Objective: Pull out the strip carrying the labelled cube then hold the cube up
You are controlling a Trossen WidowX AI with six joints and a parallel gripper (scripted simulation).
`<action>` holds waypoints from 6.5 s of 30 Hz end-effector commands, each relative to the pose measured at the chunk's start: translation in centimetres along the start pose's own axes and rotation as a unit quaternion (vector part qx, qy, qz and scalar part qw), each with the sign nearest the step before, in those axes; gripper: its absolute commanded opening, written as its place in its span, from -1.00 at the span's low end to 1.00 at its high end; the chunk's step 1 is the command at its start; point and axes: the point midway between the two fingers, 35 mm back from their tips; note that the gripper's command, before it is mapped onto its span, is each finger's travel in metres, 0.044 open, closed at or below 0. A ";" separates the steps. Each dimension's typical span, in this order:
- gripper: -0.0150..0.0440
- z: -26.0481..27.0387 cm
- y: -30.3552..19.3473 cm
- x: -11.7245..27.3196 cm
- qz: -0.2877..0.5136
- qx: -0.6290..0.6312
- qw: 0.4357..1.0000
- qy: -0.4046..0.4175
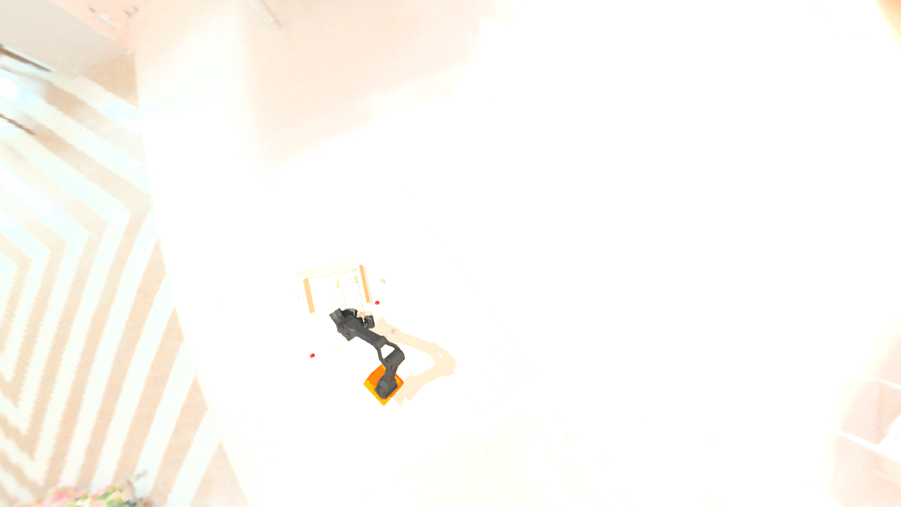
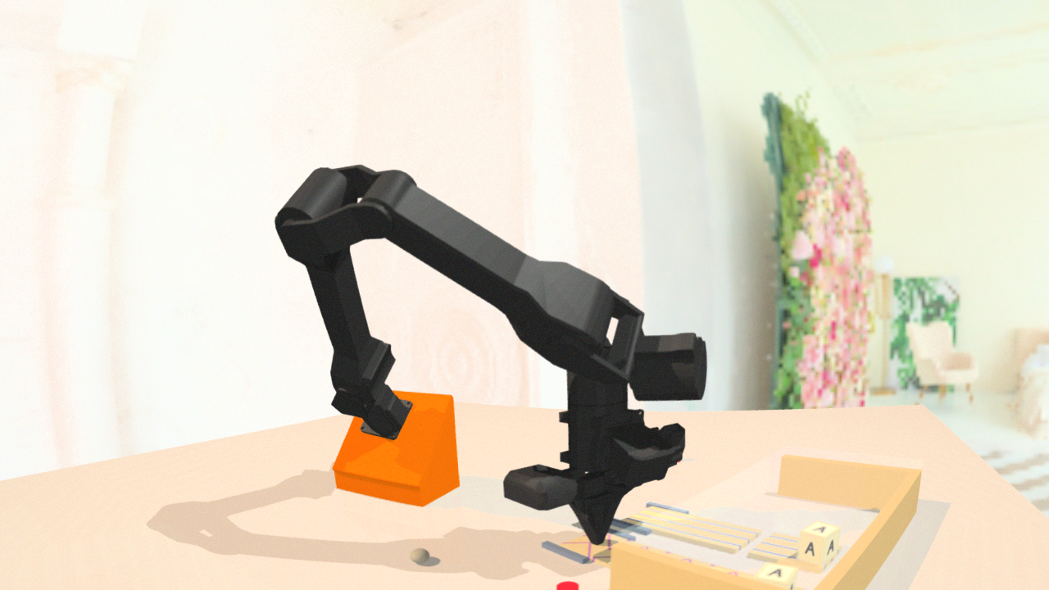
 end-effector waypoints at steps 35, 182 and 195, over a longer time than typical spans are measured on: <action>-0.49 -0.1 -6.2 -0.3 0.006 0.005 1.000 -0.001; 1.00 -0.5 0.2 5.6 0.005 0.079 0.997 0.000; 0.73 -0.4 3.6 5.9 0.004 0.079 0.997 0.000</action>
Point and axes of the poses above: the point midway between the two fingers, 35 mm back from their tips, its own x axis back along the fingers, its own z axis across the jaws, y = z × x, and after that the axes turned 1 degree about -x, right-handed
